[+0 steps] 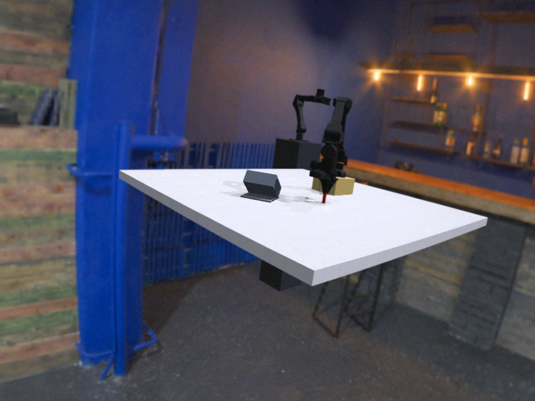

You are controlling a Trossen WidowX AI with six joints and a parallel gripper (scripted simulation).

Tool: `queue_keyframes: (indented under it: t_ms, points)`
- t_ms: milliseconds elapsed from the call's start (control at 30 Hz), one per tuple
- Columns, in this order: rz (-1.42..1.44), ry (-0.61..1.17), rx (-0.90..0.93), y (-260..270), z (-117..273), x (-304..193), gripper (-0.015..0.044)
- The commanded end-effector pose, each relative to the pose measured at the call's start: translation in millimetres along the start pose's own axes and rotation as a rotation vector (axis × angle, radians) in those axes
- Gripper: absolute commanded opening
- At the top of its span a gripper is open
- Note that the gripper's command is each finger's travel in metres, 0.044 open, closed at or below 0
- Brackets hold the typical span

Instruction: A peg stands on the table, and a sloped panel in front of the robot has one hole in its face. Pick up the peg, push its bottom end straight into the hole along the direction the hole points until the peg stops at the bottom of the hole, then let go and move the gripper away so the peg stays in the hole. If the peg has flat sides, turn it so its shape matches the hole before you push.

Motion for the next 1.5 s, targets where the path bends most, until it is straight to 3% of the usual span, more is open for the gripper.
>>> queue_keyframes:
  t_ms: [0,300,833,1467]
  points:
    - [0.000,0.001,0.003,1,1,0,0.0000]
    - [0.000,0.001,0.003,1,6,-1,0.0000]
    - [-0.003,-0.003,-0.001,-1,80,-1,0.0000]
    - [0.097,0.025,0.016,6,82,8,0.0000]
Point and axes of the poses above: the point midway between the two fingers, 35 mm back from their tips, its own z axis back along the fingers, its own y axis across the jaws, x = y × z, the point moved 2 cm from there along z, back along the fingers, and after that the axes turned 7 degrees about z, right-handed, at the moved point
